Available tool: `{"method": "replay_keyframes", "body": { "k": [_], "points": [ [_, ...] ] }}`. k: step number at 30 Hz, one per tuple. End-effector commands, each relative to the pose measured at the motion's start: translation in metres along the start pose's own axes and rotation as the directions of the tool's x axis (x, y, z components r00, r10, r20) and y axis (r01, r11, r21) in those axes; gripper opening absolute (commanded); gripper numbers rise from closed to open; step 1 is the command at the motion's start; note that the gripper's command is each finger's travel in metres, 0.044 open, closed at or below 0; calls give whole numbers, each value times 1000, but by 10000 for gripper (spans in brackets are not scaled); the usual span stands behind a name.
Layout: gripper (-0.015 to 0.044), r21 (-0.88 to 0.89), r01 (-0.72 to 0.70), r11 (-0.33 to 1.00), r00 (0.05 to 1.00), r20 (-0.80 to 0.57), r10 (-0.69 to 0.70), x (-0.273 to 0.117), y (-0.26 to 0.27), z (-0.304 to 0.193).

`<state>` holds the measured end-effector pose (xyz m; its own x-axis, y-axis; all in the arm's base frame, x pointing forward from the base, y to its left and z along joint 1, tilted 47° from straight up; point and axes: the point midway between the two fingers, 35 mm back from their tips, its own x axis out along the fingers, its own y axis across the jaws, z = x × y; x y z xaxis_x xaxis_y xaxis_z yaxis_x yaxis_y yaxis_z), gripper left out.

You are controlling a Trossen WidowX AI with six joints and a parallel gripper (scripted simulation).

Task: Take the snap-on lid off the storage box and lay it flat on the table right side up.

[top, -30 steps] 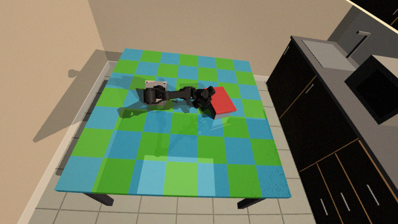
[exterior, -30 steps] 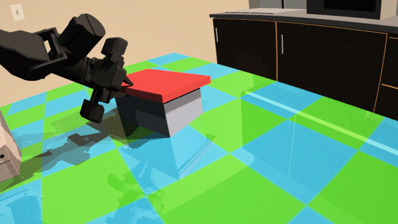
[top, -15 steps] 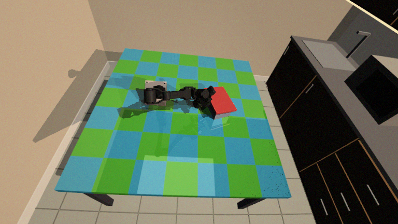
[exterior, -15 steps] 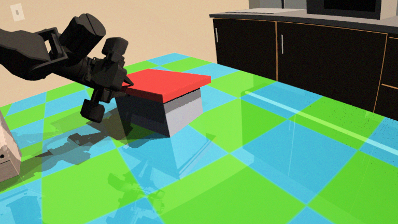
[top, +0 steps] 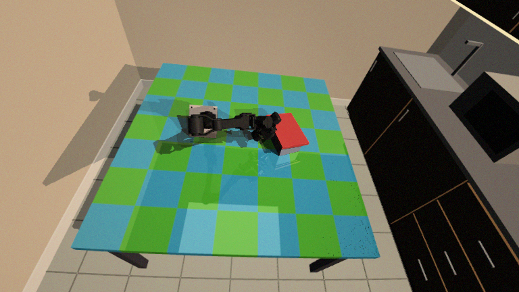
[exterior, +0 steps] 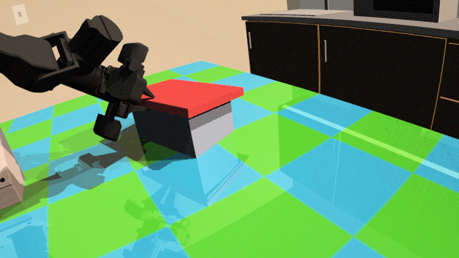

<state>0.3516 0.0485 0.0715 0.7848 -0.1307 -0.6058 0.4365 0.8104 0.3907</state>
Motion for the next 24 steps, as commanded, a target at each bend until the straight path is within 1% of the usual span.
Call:
{"method": "replay_keyframes", "body": {
  "k": [1,24],
  "points": [
    [0,2,0,1000,1000,2,0,0,1,0],
    [0,4,5,1000,1000,4,-5,-3,7,0]
  ]
}}
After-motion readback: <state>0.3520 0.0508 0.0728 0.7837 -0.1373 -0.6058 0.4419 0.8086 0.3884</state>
